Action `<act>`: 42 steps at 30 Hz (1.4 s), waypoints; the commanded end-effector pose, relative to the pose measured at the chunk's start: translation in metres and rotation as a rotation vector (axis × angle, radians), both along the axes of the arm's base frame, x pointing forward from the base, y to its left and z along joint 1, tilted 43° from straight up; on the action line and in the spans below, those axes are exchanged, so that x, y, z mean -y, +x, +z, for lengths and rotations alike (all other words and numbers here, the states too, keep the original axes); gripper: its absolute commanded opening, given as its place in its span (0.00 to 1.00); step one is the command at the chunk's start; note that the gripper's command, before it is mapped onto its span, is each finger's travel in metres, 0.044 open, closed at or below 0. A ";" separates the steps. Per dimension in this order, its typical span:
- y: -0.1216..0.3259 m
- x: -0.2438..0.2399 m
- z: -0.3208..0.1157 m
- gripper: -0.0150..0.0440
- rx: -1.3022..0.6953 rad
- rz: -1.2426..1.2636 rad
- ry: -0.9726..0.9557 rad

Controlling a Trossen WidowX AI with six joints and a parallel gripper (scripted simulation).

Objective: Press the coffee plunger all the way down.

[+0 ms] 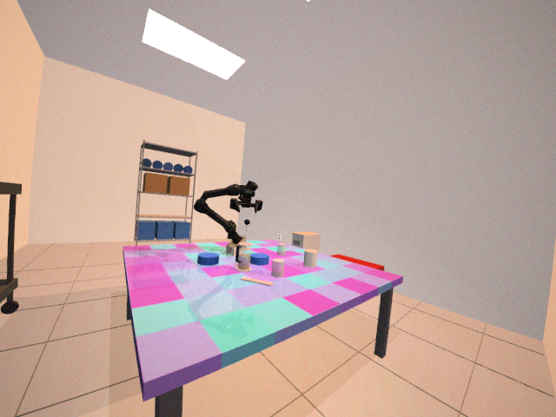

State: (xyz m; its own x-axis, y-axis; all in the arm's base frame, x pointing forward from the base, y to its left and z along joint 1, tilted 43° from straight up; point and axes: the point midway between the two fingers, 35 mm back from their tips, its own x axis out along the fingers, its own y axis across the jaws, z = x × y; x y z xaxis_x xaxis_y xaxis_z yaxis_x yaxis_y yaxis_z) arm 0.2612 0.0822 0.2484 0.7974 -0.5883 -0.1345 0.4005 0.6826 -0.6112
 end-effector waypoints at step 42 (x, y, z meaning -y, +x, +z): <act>0.030 0.048 -0.024 0.82 0.008 0.005 -0.017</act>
State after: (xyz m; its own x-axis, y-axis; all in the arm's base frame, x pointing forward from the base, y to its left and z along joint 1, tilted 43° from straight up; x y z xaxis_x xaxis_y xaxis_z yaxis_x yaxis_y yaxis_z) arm 0.2910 0.0354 0.2260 0.8004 -0.5879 -0.1174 0.4078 0.6774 -0.6122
